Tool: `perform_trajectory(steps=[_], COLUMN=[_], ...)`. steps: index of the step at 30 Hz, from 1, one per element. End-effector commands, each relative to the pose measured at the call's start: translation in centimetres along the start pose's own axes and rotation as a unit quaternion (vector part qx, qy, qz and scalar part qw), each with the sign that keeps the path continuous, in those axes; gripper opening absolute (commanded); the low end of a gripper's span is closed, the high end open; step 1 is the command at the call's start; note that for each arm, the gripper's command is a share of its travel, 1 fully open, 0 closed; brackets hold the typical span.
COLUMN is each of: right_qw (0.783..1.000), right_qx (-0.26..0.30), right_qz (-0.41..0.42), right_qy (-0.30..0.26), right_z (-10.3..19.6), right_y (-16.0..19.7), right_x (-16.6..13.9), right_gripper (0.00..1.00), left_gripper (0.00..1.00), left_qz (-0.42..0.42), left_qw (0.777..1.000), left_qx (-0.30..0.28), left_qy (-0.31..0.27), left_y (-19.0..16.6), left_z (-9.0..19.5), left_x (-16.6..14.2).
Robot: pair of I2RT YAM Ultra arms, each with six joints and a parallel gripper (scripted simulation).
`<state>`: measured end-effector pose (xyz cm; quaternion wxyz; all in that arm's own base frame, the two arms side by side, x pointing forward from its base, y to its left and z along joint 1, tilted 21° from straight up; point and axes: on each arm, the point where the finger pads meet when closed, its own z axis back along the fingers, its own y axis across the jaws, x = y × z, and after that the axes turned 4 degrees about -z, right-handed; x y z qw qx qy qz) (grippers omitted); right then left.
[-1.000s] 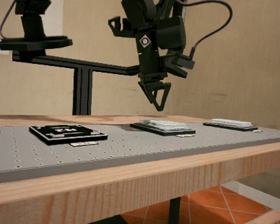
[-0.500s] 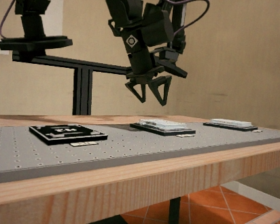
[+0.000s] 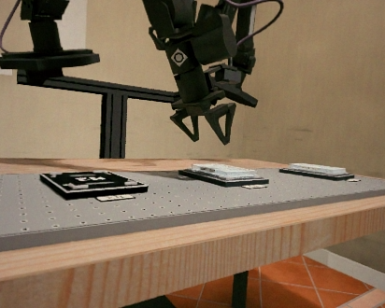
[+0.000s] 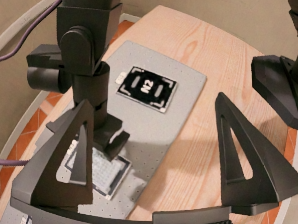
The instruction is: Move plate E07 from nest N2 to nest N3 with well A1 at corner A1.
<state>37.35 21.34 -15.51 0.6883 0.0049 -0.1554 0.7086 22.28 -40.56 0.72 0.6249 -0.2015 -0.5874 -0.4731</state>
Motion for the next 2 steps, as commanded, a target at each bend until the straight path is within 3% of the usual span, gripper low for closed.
perform_trajectory(steps=[1,2], right_qw=[1.0,1.0], right_qx=[0.002,0.002], right_qz=[0.006,0.006], right_qy=[-0.012,-0.012], right_z=[0.36,0.36], right_y=[0.22,0.22], right_x=[0.51,0.51], right_gripper=[1.0,1.0], left_gripper=[1.0,1.0], left_qz=[-0.002,-0.002], left_qw=[1.0,1.0], left_qx=[-0.001,-0.001], left_qy=[-0.007,-0.007], left_y=[-0.13,-0.13], left_z=[-0.4,-0.4], left_x=[0.34,0.34])
